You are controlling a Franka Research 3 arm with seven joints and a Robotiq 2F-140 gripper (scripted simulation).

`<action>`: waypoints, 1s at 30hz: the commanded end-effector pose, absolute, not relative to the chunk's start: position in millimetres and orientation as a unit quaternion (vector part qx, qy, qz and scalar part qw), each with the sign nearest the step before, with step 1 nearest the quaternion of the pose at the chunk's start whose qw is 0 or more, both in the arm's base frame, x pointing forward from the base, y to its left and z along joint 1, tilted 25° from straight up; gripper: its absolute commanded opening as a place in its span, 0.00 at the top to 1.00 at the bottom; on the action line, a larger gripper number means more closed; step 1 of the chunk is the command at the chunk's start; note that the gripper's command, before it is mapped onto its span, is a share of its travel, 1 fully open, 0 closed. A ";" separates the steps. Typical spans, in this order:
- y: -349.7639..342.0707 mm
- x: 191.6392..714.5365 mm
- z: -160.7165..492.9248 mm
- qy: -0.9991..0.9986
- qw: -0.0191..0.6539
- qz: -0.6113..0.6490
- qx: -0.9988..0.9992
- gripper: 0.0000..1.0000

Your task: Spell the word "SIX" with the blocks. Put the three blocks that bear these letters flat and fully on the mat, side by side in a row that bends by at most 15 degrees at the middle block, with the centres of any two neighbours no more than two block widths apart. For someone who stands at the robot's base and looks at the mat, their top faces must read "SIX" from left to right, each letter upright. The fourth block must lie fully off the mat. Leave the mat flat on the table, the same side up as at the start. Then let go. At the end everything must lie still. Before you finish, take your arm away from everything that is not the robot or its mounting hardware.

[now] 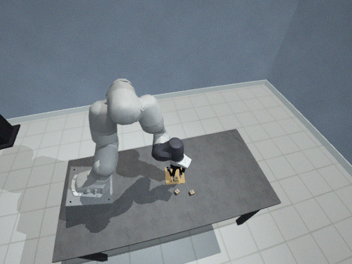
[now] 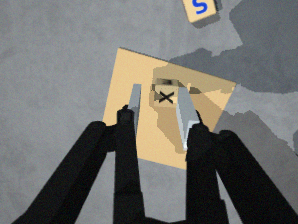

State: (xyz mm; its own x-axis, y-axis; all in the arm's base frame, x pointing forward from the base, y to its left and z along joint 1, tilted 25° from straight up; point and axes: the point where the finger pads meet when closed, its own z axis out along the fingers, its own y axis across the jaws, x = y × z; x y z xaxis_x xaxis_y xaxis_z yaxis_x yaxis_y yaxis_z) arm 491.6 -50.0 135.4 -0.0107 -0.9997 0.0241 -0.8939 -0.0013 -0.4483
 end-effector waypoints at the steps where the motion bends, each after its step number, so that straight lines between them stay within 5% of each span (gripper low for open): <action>1: -46.8 479.7 145.2 0.695 0.149 -0.162 -0.684 0.75; 17: -46.0 462.1 182.2 0.695 0.149 -0.162 -0.684 0.75; 18: -46.0 462.1 182.2 0.695 0.149 -0.162 -0.684 0.00; 30: -46.0 462.1 182.2 0.695 0.149 -0.162 -0.684 0.00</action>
